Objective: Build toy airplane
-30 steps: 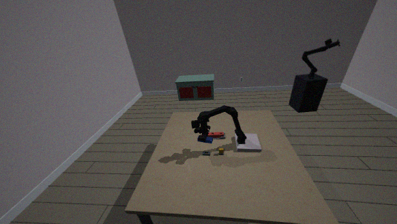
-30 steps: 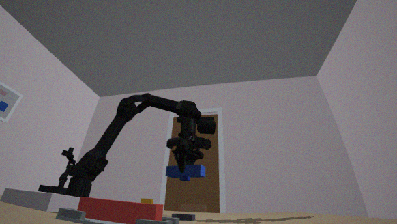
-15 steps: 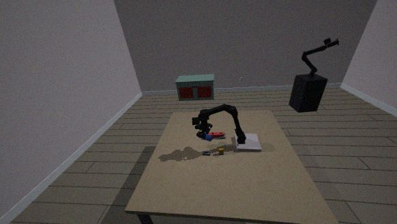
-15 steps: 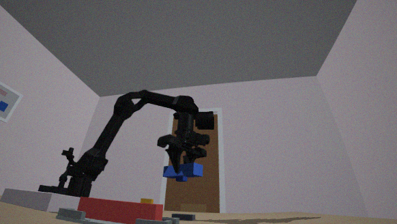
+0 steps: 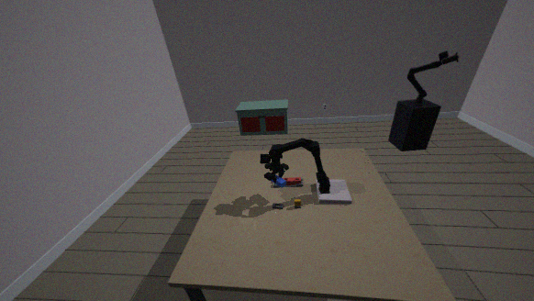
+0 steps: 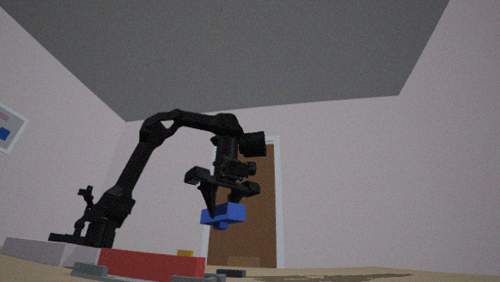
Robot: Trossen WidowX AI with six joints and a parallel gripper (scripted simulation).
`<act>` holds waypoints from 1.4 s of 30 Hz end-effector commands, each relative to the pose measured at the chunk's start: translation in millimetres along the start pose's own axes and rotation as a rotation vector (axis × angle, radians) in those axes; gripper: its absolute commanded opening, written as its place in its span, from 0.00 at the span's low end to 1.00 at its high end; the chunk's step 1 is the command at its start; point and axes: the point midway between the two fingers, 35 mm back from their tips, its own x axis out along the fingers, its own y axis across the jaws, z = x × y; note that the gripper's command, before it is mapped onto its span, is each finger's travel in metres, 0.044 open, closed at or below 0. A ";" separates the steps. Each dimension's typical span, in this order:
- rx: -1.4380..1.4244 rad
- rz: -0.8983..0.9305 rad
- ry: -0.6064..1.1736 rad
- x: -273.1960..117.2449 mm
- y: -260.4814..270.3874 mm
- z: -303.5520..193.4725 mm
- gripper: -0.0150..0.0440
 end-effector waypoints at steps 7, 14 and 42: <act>0.195 -0.002 -0.007 5.1 -31.5 16.1 0.25; 0.322 -0.003 -0.008 9.2 -52.4 24.8 0.25; 0.768 -0.008 -0.010 24.7 -126.7 42.0 0.34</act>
